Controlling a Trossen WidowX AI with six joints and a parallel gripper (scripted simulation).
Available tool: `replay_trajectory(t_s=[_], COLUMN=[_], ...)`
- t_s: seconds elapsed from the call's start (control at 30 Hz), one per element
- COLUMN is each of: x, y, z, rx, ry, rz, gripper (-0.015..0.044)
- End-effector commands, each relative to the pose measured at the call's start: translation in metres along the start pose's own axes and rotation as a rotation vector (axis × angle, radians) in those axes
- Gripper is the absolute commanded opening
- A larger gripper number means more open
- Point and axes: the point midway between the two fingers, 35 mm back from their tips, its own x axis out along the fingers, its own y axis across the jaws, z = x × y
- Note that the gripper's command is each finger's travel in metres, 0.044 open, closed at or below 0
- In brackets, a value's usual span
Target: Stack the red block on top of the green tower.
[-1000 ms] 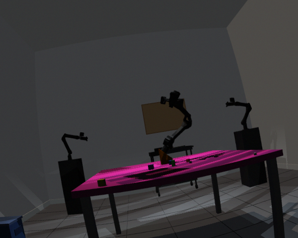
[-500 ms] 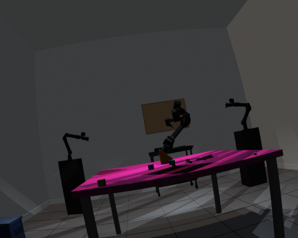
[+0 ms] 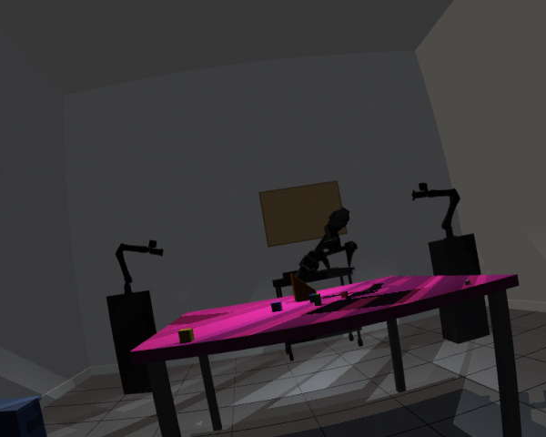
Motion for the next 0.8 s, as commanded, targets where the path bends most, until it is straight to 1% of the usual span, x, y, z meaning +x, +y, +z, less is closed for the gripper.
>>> replay_trajectory(t_s=[0.0,0.1,0.43,0.67,0.77], x=[0.025,0.036,0.036,0.069,0.074], y=[-0.009,-0.011,-0.012,-0.016,-0.017], z=[-0.033,-0.051,-0.052,-0.061,-0.063], rx=[0.08,0.115,0.118,0.118,0.118], ry=[0.15,0.224,0.229,0.229,0.23], rz=[-0.074,-0.121,-0.125,-0.123,-0.123], gripper=[0.044,0.044,0.044,0.044,0.044])
